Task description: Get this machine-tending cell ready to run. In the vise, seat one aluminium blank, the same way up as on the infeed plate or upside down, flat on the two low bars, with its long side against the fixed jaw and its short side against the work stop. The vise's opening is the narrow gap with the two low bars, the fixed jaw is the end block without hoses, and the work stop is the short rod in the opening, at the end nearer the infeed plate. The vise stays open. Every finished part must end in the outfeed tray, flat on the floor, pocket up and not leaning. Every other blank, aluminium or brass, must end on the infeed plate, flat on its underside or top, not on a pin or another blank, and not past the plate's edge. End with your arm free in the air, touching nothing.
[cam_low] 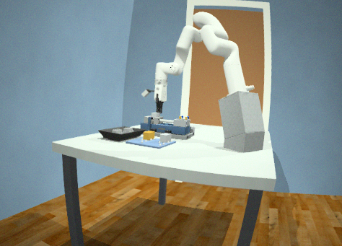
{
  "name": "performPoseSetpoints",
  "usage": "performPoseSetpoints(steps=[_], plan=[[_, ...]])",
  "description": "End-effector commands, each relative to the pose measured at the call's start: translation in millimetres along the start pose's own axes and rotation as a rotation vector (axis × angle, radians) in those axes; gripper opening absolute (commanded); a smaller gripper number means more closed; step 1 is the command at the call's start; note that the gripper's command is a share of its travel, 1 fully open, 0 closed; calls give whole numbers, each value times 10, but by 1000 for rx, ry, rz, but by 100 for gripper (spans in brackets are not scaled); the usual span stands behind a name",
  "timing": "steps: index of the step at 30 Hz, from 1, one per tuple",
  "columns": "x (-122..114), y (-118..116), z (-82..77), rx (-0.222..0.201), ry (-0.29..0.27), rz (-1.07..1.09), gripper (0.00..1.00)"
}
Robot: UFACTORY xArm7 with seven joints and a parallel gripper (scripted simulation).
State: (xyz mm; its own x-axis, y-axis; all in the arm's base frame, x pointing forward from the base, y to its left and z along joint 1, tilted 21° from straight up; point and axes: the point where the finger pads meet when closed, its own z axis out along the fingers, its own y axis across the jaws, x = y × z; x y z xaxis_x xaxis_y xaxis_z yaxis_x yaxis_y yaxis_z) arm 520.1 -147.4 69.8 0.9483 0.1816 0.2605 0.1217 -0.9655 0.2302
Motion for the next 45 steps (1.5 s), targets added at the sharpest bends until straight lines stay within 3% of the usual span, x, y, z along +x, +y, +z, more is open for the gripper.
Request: performPoseSetpoints(steps=[1, 45], plan=[[16, 5, 1, -2, 4, 0, 0], [16, 5, 78, -2, 4, 0, 0]])
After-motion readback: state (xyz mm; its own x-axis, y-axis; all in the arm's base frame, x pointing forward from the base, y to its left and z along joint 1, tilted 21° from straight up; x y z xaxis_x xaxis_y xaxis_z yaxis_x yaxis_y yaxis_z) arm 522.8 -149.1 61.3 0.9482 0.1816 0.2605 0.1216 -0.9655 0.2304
